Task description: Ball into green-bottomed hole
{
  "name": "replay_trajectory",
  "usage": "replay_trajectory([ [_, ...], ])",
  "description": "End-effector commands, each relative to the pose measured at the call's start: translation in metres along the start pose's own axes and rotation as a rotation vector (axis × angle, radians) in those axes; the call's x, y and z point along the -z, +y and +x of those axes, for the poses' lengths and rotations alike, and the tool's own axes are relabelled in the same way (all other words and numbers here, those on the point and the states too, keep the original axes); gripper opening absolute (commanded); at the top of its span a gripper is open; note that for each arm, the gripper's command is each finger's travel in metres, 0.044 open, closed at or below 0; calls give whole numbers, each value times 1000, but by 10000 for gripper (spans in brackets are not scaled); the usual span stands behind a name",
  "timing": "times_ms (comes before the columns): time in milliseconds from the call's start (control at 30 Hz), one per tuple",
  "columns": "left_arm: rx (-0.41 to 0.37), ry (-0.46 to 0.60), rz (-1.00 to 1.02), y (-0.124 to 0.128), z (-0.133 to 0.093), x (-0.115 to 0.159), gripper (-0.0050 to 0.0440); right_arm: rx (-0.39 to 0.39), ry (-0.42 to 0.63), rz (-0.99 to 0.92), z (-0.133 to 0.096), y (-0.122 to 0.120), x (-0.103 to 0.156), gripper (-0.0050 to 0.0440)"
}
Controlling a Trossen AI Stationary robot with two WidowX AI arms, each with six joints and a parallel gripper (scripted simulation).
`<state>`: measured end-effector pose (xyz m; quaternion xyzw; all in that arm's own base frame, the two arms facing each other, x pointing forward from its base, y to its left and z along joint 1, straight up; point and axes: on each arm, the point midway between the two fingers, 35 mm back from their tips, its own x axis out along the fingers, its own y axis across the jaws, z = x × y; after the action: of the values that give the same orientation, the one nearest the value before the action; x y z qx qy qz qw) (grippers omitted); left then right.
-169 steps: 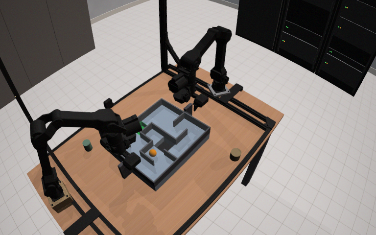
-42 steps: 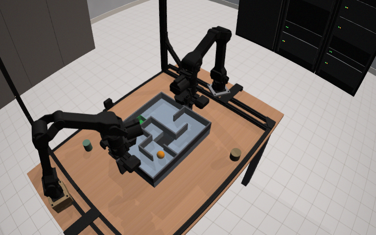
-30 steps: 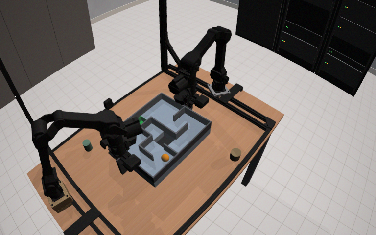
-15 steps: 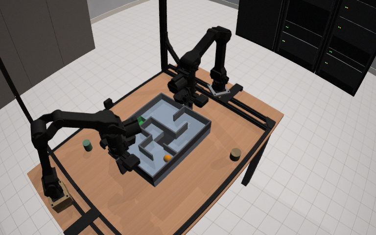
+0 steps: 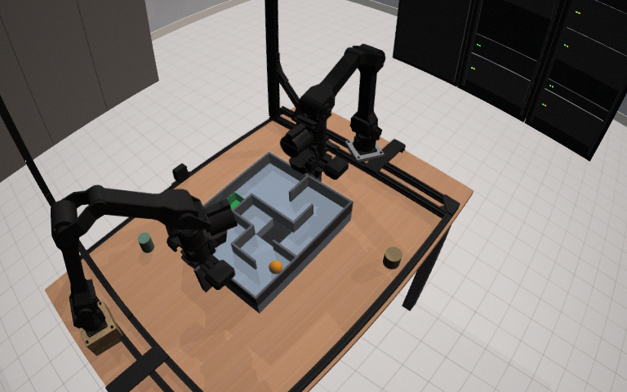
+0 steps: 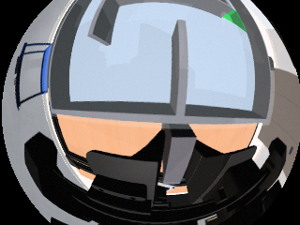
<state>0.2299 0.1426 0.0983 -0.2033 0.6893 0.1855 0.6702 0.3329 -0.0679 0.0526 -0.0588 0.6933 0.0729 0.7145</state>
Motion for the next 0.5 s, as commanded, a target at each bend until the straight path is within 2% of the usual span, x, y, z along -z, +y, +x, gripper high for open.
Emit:
replay_trajectory([
  [0, -17, -9, 0, -1, 1, -1, 20, 17, 8, 0, -3, 1, 1, 20],
  [300, -46, -57, 0, -2, 12, 1, 20, 46, 56, 0, -13, 3, -2, 20],
  [467, -19, -70, 1, -1, 14, 1, 20, 20, 69, 1, -16, 2, -2, 20],
])
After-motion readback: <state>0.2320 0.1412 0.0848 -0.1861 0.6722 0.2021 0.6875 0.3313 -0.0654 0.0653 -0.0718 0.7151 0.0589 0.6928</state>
